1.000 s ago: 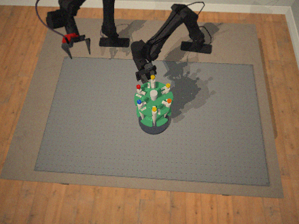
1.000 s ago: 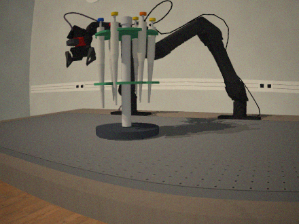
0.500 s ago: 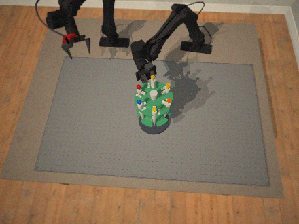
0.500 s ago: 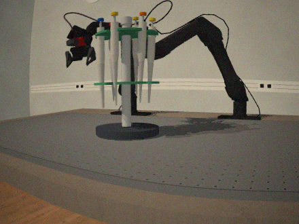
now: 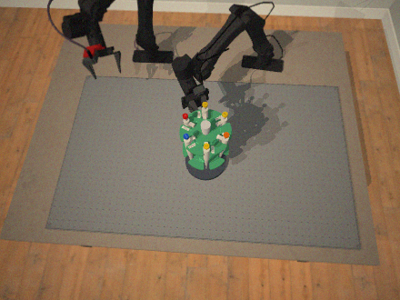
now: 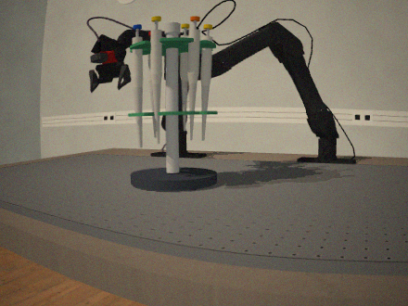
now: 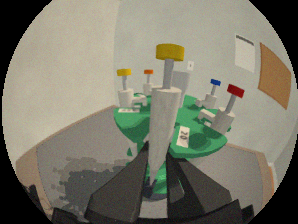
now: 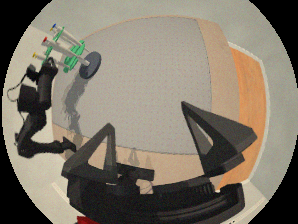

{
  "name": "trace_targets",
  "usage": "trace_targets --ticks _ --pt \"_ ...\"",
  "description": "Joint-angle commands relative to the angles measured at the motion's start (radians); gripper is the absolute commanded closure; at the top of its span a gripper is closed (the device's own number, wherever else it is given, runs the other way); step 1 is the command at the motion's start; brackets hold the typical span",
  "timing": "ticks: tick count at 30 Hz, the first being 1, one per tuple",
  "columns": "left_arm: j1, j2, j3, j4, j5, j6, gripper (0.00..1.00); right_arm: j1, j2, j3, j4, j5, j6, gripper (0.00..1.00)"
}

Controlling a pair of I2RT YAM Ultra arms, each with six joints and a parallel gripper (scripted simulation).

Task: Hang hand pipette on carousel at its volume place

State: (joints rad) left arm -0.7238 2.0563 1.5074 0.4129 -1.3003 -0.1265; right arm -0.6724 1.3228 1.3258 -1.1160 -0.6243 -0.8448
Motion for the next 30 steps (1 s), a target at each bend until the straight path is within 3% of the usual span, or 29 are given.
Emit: trace_targets --ticks 1,30 --pt "0.013 -0.043 0.036 -0.049 -0.012 -0.035 0.88 -0.009 -0.006 0.016 0.013 -0.023 -0.012 0.00" --pt "0.013 -0.043 0.041 -0.071 -0.012 -0.050 0.88 -0.009 -0.006 0.016 0.013 -0.023 -0.012 0.00"
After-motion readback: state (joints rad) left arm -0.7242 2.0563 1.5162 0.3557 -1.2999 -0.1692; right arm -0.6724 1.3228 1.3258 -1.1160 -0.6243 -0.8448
